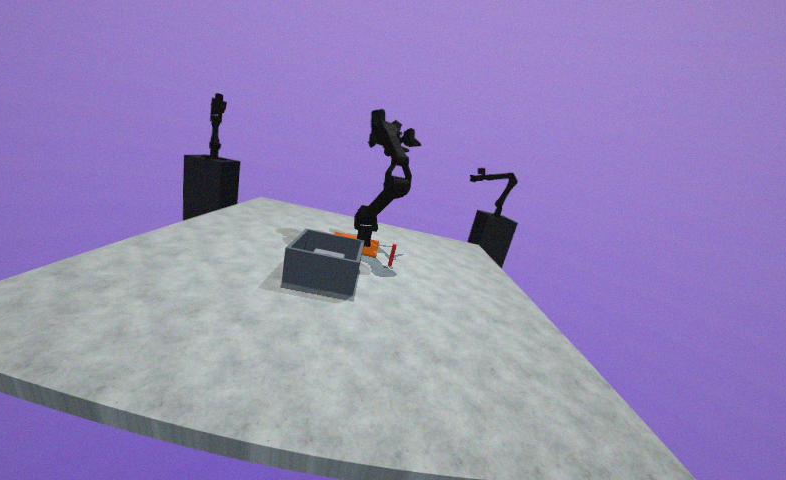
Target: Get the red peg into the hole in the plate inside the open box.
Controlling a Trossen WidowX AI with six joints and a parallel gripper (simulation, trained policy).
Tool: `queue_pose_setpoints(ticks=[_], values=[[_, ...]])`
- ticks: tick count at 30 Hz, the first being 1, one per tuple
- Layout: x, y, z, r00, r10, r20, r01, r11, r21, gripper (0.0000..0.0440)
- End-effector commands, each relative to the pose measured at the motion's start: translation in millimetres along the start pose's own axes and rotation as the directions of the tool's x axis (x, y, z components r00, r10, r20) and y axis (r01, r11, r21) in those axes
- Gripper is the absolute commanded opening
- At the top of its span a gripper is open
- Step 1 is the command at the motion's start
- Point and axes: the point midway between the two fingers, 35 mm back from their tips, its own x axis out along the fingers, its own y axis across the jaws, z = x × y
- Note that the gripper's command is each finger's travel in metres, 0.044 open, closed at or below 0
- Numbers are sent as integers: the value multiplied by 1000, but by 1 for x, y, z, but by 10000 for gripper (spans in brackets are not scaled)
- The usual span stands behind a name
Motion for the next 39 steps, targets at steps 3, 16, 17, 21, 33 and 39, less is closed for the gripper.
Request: queue_pose_setpoints(ticks=[3,16,17,21,33,39], values=[[-3,16,-1,997,78,14,-77,996,-50,440],[-48,104,-8,880,470,75,-442,865,-236,440],[-53,110,-10,864,498,77,-466,848,-251,440],[-75,131,-16,793,604,80,-557,771,-309,440],[-157,173,-47,513,857,42,-746,470,-472,440],[-203,178,-68,348,938,-4,-789,290,-541,440]])
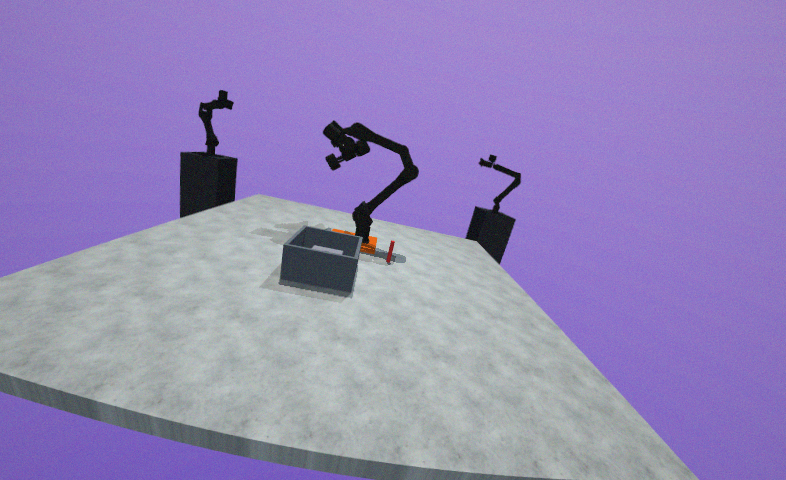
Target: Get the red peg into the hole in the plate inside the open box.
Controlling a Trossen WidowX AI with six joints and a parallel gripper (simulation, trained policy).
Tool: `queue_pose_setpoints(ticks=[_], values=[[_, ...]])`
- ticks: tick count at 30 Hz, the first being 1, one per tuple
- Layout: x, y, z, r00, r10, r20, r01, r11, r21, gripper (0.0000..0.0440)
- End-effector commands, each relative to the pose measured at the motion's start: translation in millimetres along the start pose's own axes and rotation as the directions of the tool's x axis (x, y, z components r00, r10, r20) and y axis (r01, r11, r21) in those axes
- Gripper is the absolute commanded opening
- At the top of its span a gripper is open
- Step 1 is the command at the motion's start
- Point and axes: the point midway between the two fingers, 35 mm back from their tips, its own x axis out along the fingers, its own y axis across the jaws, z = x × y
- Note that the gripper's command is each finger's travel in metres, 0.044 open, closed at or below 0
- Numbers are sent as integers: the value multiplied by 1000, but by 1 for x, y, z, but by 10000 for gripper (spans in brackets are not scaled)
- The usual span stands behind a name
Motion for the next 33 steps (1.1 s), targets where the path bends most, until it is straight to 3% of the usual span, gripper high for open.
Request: queue_pose_setpoints(ticks=[1,8,15,23,33], values=[[-11,29,1,993,112,27,-110,993,-47,440],[-44,81,-3,944,323,63,-311,939,-145,440],[-89,123,-16,852,519,66,-490,836,-247,440],[-147,154,-43,710,704,29,-650,671,-356,440],[-222,163,-91,503,861,-74,-778,413,-474,440]])
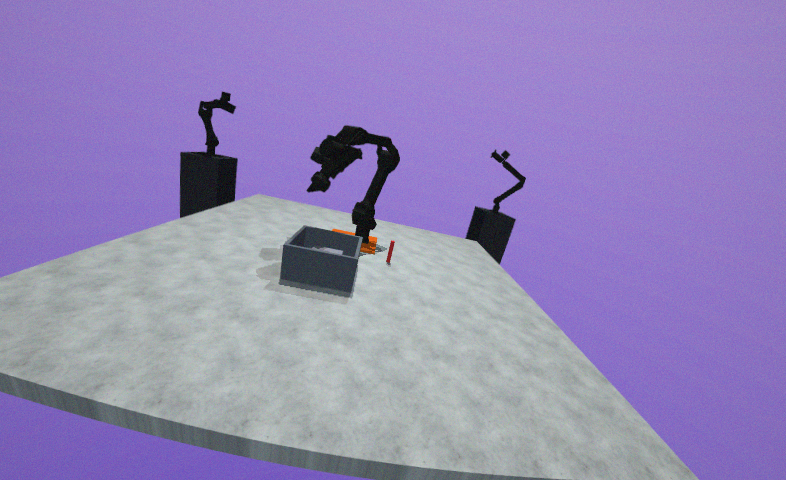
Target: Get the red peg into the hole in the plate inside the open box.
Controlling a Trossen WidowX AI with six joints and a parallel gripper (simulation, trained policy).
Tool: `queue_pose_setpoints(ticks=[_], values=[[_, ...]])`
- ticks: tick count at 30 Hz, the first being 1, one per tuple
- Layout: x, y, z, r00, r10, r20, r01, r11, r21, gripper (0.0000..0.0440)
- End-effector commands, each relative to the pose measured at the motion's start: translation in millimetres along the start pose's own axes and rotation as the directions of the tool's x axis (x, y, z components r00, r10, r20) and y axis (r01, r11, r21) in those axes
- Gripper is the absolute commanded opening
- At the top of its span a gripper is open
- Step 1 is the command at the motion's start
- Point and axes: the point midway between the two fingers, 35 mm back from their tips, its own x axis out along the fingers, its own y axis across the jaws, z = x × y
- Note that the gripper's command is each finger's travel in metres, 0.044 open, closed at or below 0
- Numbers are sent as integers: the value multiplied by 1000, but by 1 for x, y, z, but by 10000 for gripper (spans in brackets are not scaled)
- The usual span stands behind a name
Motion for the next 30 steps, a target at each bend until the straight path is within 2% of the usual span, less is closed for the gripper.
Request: queue_pose_setpoints(ticks=[1,8,16,23,30], values=[[-16,27,-8,995,103,-2,-103,994,-45,440],[-52,71,-33,960,279,-36,-281,949,-146,440],[-95,105,-77,897,424,-126,-442,860,-255,440],[-127,118,-126,846,479,-233,-532,779,-331,440],[-147,117,-179,815,472,-336,-576,720,-387,440]])
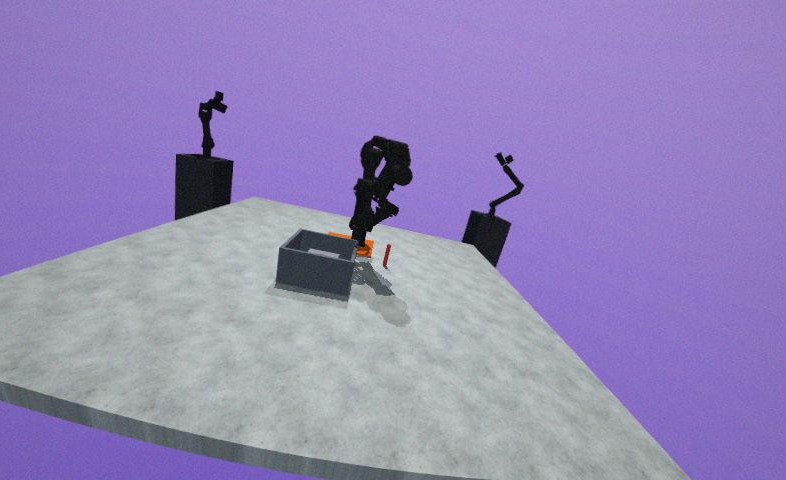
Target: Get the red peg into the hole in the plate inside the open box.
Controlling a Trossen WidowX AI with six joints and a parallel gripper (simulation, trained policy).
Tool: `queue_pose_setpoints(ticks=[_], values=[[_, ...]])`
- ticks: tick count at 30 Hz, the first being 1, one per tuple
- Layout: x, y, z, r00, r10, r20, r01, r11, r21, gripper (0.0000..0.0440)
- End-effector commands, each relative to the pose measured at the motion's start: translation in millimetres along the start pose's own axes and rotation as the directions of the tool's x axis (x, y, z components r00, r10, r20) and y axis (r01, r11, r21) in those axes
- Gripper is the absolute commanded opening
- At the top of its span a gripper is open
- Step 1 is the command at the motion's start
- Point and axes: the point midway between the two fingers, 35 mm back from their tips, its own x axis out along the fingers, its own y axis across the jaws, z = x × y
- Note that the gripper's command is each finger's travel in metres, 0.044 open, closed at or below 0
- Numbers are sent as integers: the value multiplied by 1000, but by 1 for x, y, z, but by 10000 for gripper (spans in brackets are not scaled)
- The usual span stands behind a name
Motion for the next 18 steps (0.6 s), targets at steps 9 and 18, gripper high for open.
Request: queue_pose_setpoints(ticks=[9,18], values=[[14,32,-77,990,28,-136,-40,995,-91,440],[45,47,-114,988,50,-149,-67,991,-114,438]])
